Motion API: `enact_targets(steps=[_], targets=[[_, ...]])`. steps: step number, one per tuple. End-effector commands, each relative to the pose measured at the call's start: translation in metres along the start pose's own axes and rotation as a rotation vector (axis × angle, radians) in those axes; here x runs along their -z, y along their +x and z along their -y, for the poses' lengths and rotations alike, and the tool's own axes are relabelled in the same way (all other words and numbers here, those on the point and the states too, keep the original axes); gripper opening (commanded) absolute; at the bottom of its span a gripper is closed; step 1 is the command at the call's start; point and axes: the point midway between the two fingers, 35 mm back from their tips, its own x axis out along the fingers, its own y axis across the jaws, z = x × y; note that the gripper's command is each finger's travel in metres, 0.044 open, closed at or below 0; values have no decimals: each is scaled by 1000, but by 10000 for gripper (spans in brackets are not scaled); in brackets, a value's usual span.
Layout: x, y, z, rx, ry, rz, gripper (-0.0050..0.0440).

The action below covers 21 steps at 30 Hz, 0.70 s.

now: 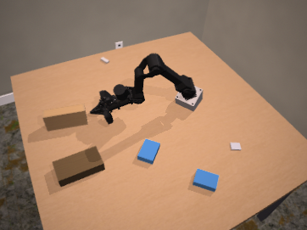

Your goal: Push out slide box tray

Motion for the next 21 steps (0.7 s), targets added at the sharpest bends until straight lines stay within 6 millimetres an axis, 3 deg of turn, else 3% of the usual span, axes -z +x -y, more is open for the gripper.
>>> enact_targets(steps=[1,11,18,21], targets=[[-7,7,-3,-8,-3,54,-50],[-11,5,-3,-10,-5,58,-50],[0,8,-3,-9,-4,51,-50],[-7,8,-4,-11,-5,65,-50]])
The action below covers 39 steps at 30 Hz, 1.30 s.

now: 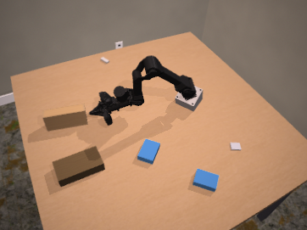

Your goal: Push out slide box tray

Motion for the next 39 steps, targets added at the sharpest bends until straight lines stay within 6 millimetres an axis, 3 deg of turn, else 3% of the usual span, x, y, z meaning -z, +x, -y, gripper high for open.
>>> enact_targets(steps=[1,13,19,39], targets=[[-17,1,-4,-10,-2,37,-50],[-5,3,-2,-5,0,18,-50],[-17,1,-4,-10,-2,35,-50],[-12,12,-2,-6,-1,21,-50]])
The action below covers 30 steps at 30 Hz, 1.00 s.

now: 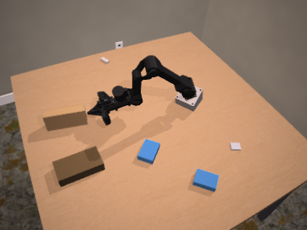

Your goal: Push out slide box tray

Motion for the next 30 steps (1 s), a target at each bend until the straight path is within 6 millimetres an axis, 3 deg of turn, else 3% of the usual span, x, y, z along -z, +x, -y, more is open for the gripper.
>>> enact_targets(steps=[1,30], targets=[[-5,6,-1,-3,0,10,-50],[-11,32,-2,-4,0,9,-50]])
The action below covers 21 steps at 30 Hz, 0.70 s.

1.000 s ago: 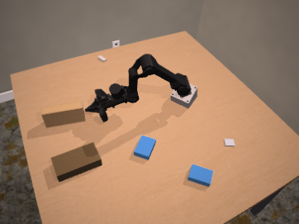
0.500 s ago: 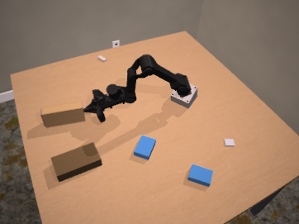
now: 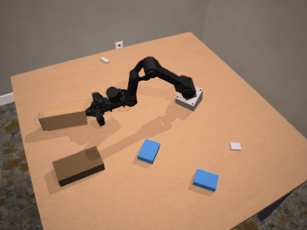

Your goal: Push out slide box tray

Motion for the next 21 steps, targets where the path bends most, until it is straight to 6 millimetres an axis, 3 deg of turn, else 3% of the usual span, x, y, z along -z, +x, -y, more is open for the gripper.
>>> enact_targets(steps=[1,15,17,21], targets=[[-5,6,-3,-5,0,11,-50],[-8,17,-3,-5,0,11,-50],[-15,7,-5,-9,-2,27,-50],[-4,-28,-2,-8,-1,25,-50]])
